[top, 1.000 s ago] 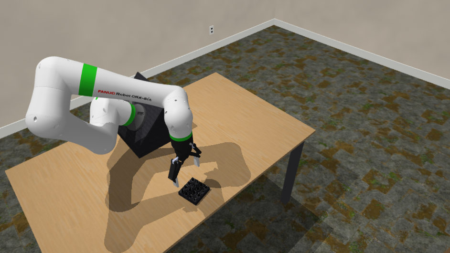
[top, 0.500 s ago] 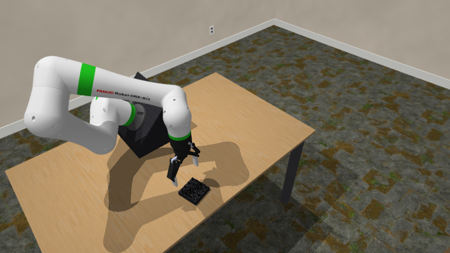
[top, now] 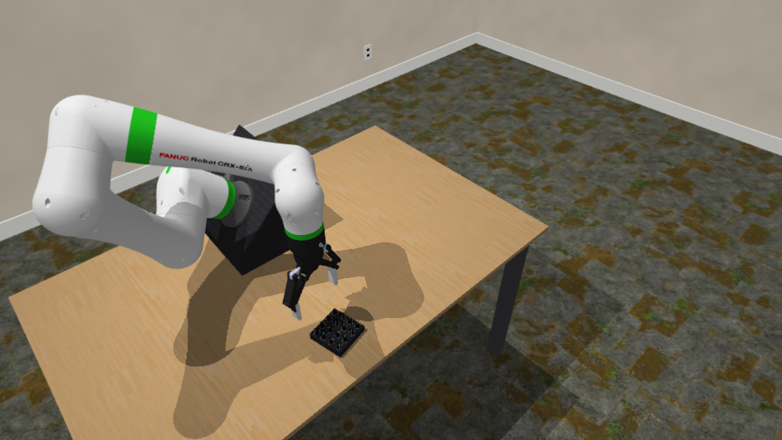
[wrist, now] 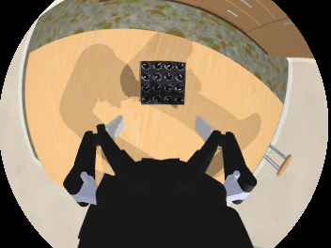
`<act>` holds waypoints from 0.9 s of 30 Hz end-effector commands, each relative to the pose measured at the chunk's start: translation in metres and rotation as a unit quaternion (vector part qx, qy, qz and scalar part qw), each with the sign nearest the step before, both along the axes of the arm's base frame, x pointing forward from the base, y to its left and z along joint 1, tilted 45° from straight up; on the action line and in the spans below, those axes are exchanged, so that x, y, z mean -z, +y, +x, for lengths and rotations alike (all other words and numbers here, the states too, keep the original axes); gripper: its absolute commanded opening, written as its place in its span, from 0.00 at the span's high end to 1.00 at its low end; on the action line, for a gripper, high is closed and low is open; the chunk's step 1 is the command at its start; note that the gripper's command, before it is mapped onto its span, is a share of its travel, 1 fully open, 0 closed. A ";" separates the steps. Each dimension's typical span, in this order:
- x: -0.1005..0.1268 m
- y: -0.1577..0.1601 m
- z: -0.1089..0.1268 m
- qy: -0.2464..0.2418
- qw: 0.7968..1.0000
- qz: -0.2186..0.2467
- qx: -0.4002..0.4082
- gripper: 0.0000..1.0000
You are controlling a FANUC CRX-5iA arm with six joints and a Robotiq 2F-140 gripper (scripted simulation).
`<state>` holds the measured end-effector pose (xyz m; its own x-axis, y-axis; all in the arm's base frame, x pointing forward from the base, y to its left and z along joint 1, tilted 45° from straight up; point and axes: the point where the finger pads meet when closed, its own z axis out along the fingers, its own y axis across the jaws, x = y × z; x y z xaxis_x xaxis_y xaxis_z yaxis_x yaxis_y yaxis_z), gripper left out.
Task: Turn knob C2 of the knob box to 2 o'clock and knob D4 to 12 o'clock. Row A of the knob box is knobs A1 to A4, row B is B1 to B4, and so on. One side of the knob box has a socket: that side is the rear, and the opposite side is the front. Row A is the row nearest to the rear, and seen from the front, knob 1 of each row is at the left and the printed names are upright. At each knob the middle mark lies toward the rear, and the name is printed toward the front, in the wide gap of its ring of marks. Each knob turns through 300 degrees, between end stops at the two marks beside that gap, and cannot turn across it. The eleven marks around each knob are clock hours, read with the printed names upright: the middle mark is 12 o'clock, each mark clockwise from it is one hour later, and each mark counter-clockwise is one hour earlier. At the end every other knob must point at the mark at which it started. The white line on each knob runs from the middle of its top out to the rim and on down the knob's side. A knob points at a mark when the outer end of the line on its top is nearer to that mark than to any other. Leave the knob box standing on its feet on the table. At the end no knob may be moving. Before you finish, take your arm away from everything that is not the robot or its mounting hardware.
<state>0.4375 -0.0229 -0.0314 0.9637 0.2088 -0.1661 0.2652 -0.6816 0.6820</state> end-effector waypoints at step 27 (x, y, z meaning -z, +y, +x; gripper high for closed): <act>-0.004 -0.004 -0.020 0.000 1.000 0.000 0.000 0.00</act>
